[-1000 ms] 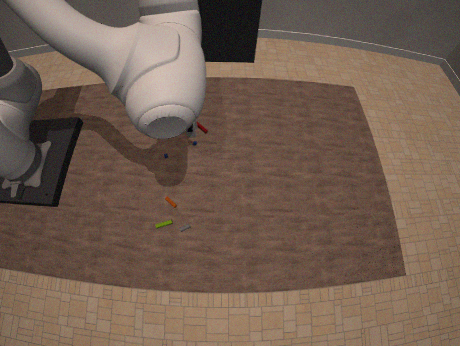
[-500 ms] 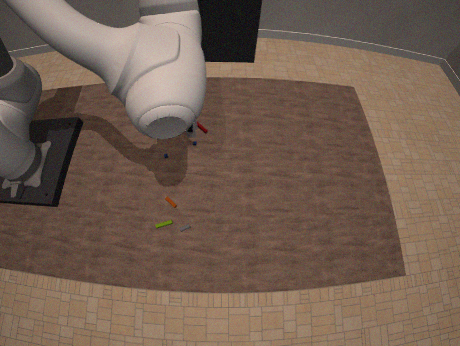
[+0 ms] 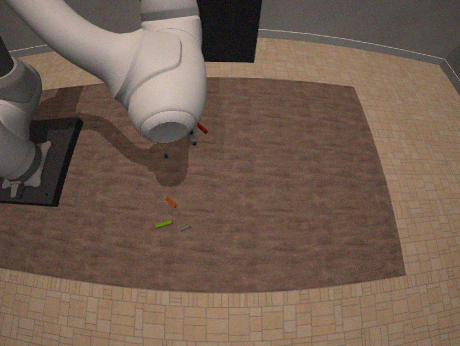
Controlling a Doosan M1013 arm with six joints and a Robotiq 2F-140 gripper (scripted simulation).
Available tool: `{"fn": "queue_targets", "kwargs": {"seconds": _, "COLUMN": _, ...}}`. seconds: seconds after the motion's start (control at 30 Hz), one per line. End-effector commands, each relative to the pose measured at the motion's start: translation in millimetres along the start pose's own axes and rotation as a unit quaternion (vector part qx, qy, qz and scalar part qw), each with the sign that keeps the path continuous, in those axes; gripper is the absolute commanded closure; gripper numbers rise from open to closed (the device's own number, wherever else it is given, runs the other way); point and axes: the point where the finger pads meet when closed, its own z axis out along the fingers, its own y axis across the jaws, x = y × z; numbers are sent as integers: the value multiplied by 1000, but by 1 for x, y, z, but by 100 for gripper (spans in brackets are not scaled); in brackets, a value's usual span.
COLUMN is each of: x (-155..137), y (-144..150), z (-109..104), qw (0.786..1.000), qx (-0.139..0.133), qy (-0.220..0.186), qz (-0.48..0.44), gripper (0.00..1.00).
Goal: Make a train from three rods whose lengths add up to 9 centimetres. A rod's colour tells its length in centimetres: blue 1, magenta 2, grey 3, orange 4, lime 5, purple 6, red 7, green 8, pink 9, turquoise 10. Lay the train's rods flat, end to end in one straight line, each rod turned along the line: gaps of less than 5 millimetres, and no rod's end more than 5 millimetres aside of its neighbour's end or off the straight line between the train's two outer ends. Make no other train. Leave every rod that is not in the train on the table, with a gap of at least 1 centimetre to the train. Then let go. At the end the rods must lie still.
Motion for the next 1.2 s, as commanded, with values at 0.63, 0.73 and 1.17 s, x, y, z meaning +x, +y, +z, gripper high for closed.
{"fn": "queue_targets", "kwargs": {"seconds": 0.63, "x": 0, "y": 0, "z": 30, "qw": 1000, "qx": 0, "qy": 0, "qz": 0, "gripper": 85}}
{"fn": "queue_targets", "kwargs": {"seconds": 0.73, "x": 0, "y": 0, "z": 34, "qw": 1000, "qx": 0, "qy": 0, "qz": 0, "gripper": 85}}
{"fn": "queue_targets", "kwargs": {"seconds": 1.17, "x": 0, "y": 0, "z": 41, "qw": 1000, "qx": 0, "qy": 0, "qz": 0, "gripper": 85}}
